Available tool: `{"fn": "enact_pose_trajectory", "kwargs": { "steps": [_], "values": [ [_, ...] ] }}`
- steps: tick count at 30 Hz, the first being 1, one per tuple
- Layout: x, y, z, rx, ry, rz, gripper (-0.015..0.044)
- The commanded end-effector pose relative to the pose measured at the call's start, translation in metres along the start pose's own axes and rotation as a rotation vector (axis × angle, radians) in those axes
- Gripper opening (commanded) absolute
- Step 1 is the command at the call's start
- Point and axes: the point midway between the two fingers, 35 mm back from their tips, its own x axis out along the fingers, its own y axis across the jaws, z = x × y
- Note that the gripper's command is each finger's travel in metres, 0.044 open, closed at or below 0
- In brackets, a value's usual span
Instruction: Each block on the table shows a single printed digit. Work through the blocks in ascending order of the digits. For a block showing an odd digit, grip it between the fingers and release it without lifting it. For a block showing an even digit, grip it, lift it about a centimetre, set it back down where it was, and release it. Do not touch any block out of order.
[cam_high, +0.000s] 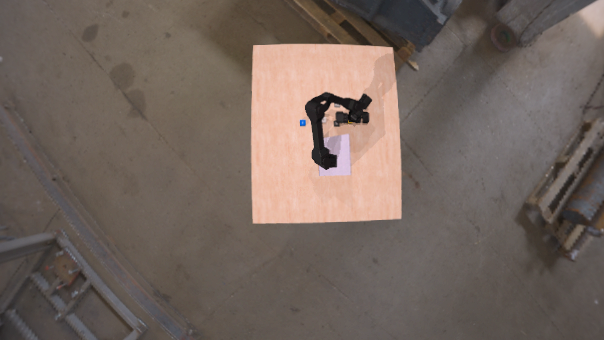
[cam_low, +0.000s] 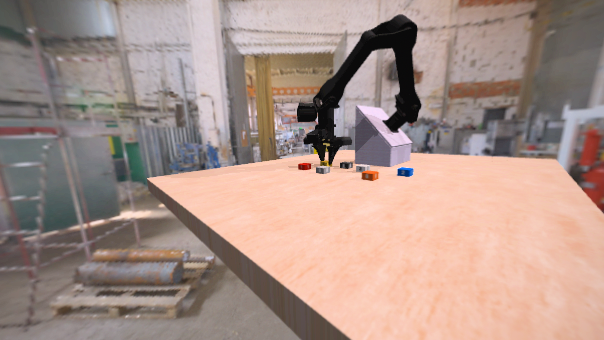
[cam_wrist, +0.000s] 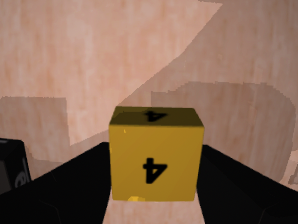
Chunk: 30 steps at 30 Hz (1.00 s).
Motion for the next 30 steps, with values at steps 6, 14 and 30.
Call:
{"fn": "enact_pose_trajectory", "kwargs": {
  "steps": [6, 14, 30],
  "values": [
    [-0.002, 0.000, 0.000, 0.005, -0.002, 0.003, 0.0120],
    [-0.015, 0.000, 0.000, 0.005, -0.002, 0.003, 0.0120],
    [-0.012, 0.000, 0.000, 0.005, -0.002, 0.003, 0.0120]
  ]
}}
